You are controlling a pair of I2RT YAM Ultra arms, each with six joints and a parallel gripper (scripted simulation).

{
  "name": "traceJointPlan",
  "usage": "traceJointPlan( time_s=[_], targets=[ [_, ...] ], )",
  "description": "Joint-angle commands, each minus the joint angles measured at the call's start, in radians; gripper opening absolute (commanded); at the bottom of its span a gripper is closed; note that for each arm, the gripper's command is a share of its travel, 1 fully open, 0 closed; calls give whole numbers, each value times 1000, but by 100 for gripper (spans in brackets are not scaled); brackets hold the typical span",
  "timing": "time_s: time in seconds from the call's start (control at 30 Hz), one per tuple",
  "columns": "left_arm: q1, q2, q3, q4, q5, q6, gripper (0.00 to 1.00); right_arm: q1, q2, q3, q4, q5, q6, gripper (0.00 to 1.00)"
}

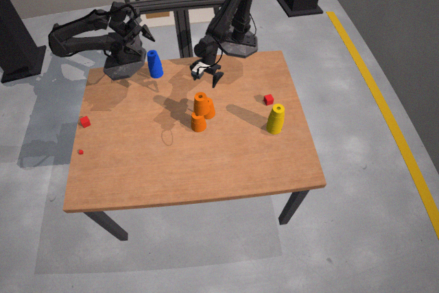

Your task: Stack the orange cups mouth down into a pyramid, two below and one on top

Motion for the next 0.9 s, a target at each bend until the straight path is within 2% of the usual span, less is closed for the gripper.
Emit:
traceJointPlan(
  time_s=[0.0,0.4,0.47,0.5,0.87],
  targets=[
    [-19,-48,-20,19,-25,-49,100,-63,82,36,145,-54,-83,100],
    [-30,-75,-38,15,-31,-59,100,-400,326,60,448,-239,-313,100],
    [-30,-75,-38,15,-31,-59,100,-400,326,60,448,-239,-313,100],
    [-31,-76,-37,16,-32,-60,100,-484,379,59,500,-277,-338,100],
    [-33,-81,-43,15,-31,-61,100,-954,556,82,797,-428,-531,100]
  ],
)
